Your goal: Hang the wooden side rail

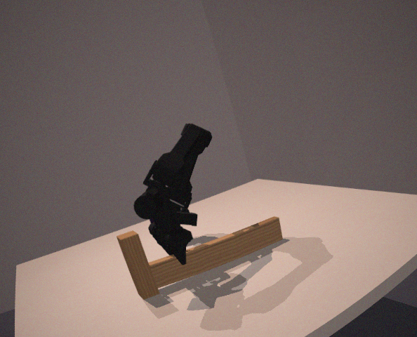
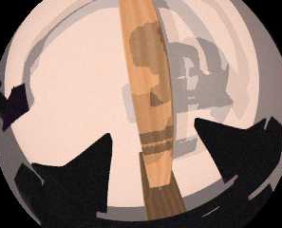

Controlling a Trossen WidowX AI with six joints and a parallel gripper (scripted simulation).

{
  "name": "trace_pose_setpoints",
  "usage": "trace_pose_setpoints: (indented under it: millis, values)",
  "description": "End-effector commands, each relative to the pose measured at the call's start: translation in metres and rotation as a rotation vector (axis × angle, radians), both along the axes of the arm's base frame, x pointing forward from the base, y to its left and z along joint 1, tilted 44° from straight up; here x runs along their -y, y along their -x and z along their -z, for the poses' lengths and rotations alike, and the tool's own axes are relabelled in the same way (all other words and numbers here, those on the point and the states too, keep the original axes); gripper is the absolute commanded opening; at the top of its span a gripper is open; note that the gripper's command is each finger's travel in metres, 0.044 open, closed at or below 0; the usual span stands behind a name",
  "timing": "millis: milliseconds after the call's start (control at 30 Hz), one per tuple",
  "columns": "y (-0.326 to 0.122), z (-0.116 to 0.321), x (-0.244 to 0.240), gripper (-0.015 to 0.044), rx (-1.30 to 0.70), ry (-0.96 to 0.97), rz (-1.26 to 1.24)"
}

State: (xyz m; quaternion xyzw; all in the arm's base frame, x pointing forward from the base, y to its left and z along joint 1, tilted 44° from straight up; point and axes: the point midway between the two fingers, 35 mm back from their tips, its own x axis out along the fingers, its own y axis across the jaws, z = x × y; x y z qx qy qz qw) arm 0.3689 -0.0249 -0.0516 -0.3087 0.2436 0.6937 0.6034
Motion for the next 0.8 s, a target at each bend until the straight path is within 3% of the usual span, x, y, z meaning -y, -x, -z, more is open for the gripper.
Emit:
trace_pose_setpoints:
  millis: [0, 267, 767]
  values:
    - [-0.001, -0.005, 0.005, 0.044, 0.004, 0.006, -0.005]
    - [0.004, -0.026, -0.017, 0.044, 0.003, 0.004, -0.005]
    - [0.003, -0.024, -0.016, 0.044, 0.005, 0.008, -0.017]
